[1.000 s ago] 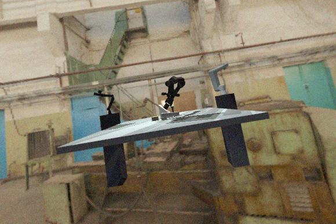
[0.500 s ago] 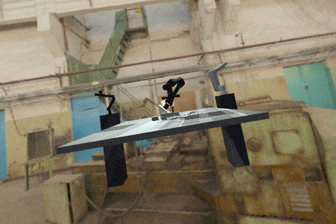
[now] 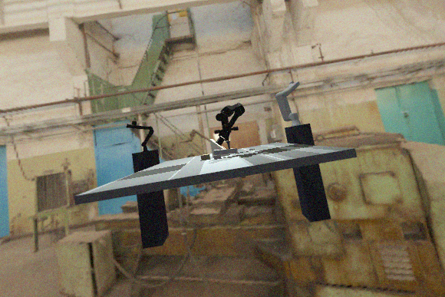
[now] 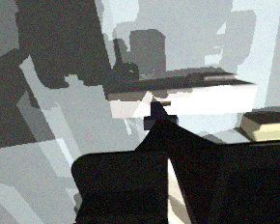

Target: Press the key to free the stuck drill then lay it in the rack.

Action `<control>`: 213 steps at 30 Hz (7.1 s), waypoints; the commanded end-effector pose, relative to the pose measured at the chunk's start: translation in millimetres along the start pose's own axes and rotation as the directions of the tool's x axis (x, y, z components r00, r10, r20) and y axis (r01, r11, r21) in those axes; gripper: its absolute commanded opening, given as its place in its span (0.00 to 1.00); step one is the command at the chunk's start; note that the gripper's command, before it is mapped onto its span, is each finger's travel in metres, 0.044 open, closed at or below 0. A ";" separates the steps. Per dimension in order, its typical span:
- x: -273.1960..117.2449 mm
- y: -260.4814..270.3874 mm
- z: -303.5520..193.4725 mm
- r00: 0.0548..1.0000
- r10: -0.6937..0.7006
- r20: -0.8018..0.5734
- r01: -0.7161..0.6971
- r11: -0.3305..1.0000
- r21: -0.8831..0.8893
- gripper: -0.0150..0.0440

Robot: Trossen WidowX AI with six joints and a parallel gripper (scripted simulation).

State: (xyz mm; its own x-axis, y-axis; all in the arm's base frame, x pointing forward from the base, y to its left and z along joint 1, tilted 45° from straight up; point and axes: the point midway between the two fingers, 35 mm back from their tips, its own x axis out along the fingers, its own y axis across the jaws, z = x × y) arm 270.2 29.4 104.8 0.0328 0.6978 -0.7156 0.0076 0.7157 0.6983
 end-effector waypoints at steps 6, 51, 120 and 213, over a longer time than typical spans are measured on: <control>5.9 -0.2 0.1 1.000 0.006 -0.007 -0.006 1.000 0.002 0.25; 19.2 0.4 -5.3 1.000 0.006 -0.007 -0.006 1.000 0.002 0.25; 36.0 2.5 -5.0 1.000 0.007 -0.007 -0.007 1.000 0.002 0.25; 96.7 -151.9 -2.0 1.000 0.002 -0.006 -0.006 0.001 -1.000 1.00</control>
State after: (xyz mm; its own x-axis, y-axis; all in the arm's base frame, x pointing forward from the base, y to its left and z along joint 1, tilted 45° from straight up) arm 271.5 -18.2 -67.6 0.0299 0.6947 -0.7187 -0.9995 0.0243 -0.0181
